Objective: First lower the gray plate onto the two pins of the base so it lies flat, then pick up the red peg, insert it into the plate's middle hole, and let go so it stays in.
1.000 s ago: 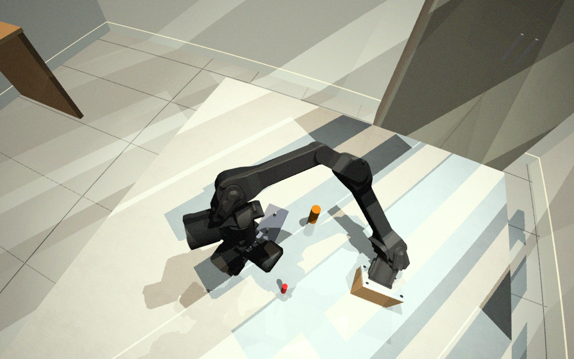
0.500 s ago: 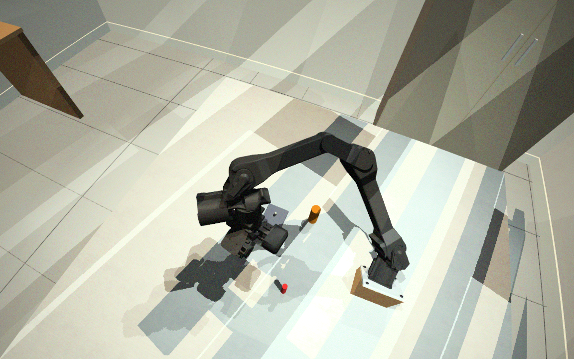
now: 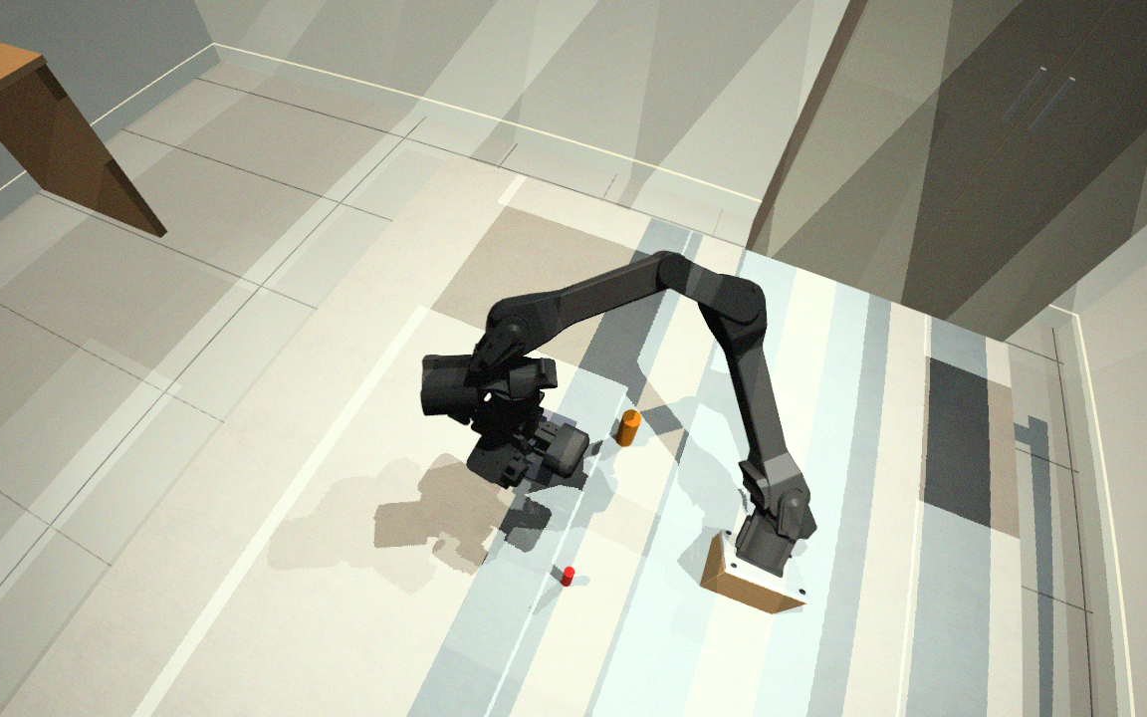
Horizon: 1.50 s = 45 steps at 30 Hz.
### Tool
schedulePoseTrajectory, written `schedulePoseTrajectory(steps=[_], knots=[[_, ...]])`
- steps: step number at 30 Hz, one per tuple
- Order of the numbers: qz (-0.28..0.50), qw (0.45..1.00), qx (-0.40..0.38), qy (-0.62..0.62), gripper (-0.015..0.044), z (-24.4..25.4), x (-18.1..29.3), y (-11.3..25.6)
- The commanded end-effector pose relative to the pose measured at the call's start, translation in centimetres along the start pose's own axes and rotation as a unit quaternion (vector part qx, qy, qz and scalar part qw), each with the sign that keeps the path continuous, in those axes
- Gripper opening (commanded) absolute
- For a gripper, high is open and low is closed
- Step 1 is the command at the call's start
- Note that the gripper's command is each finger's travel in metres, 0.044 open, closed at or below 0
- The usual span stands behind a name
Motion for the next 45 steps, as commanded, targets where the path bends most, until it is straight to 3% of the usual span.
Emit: schedulePoseTrajectory(steps=[1,18,45], knots=[[0.002,1.0,0.002,0.011,0.0,0.3,0.9,-0.4],[0.011,0.999,-0.001,0.044,0.0,1.6,5.3,-2.8],[0.011,0.999,-0.001,0.044,0.0,1.6,5.4,-3.1]])
Point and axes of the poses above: the point midway between the two fingers, 35 mm back from their tips, its own y axis back along the fingers, its own z axis across the jaws, x = y × z, the point moved 8 cm from there along y, back along the fingers, and after that the axes turned 7 degrees about y, right-handed, at the moved point
